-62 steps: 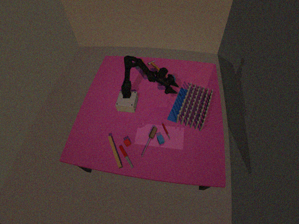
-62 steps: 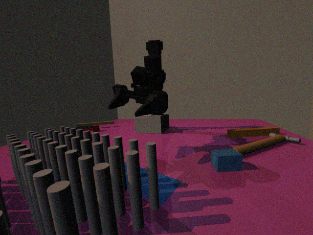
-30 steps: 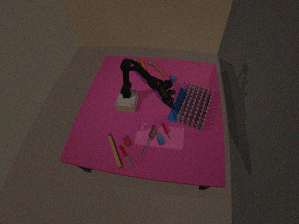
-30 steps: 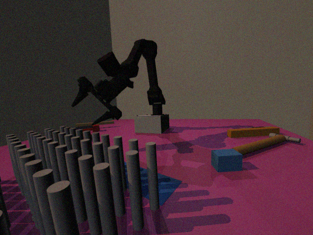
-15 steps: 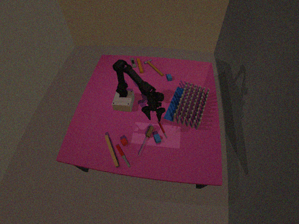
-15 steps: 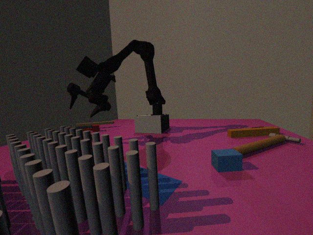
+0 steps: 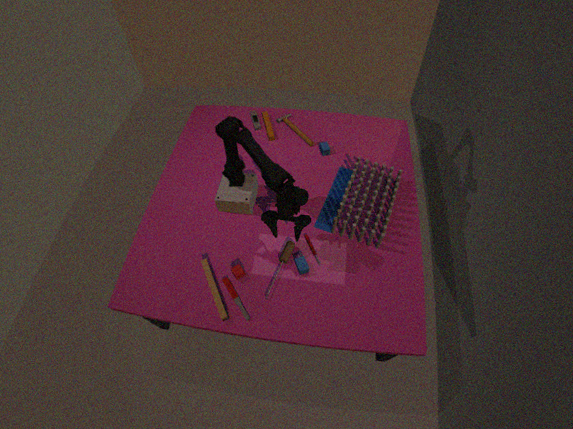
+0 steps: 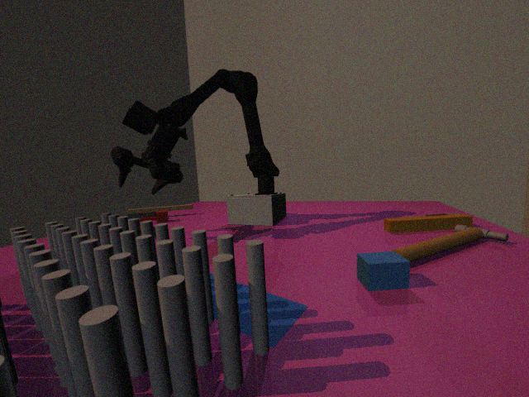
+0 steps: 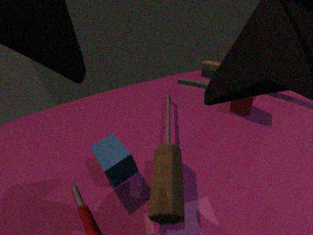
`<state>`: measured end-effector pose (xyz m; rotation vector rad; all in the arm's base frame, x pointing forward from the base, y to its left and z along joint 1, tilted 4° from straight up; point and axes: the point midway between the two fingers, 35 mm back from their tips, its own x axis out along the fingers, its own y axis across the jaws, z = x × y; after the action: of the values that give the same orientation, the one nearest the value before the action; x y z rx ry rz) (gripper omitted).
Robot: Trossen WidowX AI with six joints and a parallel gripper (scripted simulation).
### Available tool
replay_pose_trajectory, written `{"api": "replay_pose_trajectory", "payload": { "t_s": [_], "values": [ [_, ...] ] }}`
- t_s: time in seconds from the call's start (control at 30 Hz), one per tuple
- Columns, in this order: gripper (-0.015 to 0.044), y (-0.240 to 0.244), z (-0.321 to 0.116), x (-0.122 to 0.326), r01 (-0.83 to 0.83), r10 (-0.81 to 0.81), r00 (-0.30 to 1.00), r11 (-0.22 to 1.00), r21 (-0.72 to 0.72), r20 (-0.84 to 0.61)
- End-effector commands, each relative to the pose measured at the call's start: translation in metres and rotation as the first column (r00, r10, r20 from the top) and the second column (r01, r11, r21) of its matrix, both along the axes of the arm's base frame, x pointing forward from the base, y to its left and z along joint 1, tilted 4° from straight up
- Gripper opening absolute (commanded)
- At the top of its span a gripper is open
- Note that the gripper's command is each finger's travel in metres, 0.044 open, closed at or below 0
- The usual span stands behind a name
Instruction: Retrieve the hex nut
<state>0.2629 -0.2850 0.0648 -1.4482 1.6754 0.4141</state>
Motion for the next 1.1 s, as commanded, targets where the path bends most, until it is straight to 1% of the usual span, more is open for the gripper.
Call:
{"api": "replay_pose_trajectory", "payload": {
  "t_s": [0.0,0.43,0.5,0.57,0.67,0.73,0.8,0.87,0.93,1.0,1.07],
  "values": [
    [0.0440,0.001,-0.046,0.000,-0.004,0.005,0.999,1.000,0.017,-0.035],
    [0.0440,0.001,-0.048,0.001,0.009,-0.008,1.000,1.000,0.021,-0.023],
    [0.0440,-0.004,-0.050,0.000,0.114,-0.118,0.991,0.992,0.059,0.066],
    [0.0440,-0.010,-0.051,-0.001,0.268,-0.290,0.939,0.954,0.134,0.187],
    [0.0440,-0.020,-0.052,-0.003,0.468,-0.541,0.777,0.839,0.278,0.322],
    [0.0440,-0.026,-0.053,-0.004,0.572,-0.689,0.622,0.724,0.385,0.373],
    [0.0440,-0.033,-0.053,-0.006,0.643,-0.811,0.436,0.584,0.494,0.391],
    [0.0440,-0.039,-0.053,-0.009,0.679,-0.898,0.230,0.424,0.599,0.375],
    [0.0440,-0.045,-0.052,-0.011,0.676,-0.945,0.013,0.250,0.693,0.328],
    [0.0440,-0.052,-0.051,-0.014,0.634,-0.946,-0.202,0.070,0.770,0.253],
    [0.0440,-0.057,-0.050,-0.017,0.578,-0.921,-0.346,-0.059,0.814,0.179]
  ]
}}
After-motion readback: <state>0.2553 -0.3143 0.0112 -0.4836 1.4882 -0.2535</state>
